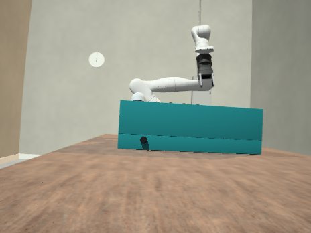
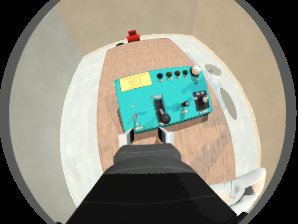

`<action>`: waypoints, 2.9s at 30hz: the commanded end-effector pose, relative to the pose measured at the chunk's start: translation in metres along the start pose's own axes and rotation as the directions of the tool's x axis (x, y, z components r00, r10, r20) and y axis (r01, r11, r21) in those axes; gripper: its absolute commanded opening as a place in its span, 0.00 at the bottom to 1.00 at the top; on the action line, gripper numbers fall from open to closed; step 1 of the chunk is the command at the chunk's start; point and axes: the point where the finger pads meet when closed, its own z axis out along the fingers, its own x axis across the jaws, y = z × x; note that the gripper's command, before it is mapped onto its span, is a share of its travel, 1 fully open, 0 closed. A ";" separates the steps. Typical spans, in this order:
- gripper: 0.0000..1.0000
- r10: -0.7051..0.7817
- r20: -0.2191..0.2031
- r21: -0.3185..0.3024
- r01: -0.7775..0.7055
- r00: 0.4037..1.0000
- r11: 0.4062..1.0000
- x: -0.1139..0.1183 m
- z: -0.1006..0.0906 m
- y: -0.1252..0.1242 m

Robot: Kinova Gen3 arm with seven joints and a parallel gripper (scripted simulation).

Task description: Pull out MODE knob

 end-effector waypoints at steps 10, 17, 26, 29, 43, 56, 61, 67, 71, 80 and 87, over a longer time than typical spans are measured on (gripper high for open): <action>1.00 0.000 0.001 0.001 0.000 1.000 1.000 0.000 -0.001 0.000; 1.00 0.000 0.001 0.001 0.000 1.000 1.000 0.000 -0.001 0.000; 1.00 0.000 0.001 0.001 0.000 1.000 1.000 0.000 -0.001 0.000; 1.00 0.000 0.001 0.001 0.000 1.000 1.000 0.000 -0.001 0.000; 1.00 0.000 0.001 0.001 0.000 1.000 1.000 0.000 -0.001 0.000; 1.00 -0.001 0.008 0.003 0.001 1.000 1.000 0.006 0.000 -0.006; 1.00 -0.002 0.023 0.009 0.002 1.000 1.000 0.025 0.004 -0.022; 1.00 -0.003 0.042 0.022 0.002 0.999 1.000 0.072 0.016 -0.048; 1.00 -0.002 0.045 0.026 0.001 0.999 1.000 0.091 0.022 -0.055; 1.00 0.002 0.027 0.025 -0.003 1.000 1.000 0.185 0.052 -0.063; 1.00 0.003 0.011 0.013 -0.003 1.000 1.000 0.220 0.065 -0.055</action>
